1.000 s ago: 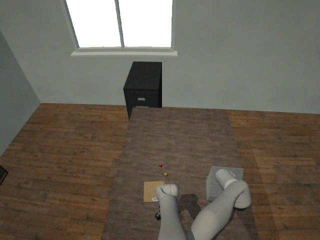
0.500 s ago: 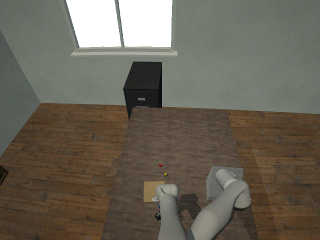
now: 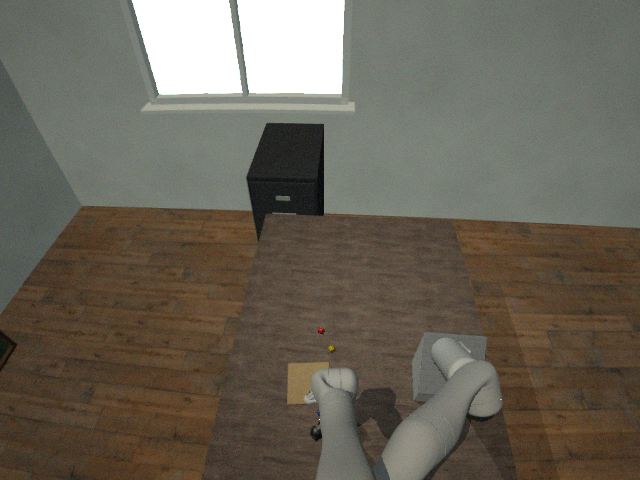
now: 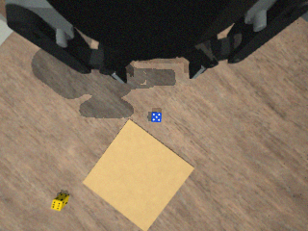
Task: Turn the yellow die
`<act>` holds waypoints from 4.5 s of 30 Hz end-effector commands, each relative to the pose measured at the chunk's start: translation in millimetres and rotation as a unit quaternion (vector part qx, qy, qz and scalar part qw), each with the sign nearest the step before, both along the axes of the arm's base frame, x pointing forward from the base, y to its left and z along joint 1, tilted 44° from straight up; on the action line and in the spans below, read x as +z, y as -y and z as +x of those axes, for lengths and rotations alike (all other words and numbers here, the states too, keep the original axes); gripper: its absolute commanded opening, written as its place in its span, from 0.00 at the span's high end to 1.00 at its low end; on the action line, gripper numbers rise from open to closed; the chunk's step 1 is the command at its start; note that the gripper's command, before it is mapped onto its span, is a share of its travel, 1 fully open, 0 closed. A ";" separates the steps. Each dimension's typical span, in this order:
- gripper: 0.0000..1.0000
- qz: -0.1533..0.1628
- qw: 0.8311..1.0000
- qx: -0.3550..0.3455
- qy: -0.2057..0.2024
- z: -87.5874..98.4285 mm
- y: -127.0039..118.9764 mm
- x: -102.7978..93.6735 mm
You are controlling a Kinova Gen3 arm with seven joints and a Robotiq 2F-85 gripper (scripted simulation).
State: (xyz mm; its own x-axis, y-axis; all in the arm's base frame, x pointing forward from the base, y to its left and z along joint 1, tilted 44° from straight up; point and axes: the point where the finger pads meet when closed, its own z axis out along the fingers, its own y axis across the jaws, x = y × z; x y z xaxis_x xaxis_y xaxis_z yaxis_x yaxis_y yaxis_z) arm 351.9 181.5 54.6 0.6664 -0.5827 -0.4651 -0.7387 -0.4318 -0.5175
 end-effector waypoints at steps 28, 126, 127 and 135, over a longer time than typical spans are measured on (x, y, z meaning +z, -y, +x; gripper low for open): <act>0.00 -0.001 1.000 -0.003 -0.001 -8.5 61.7 64.5; 0.00 0.027 0.966 -0.185 -0.176 -11.2 256.8 -115.8; 0.00 0.028 0.963 -0.194 -0.185 -11.1 256.2 -116.4; 0.00 0.042 0.920 -0.281 -0.269 -10.2 249.6 -122.7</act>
State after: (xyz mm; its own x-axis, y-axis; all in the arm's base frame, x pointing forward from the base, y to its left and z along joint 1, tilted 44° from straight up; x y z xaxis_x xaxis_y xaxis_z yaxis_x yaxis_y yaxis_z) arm 342.1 -71.9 -65.3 0.0114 -0.7219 -0.6919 -0.9946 0.0632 -0.0824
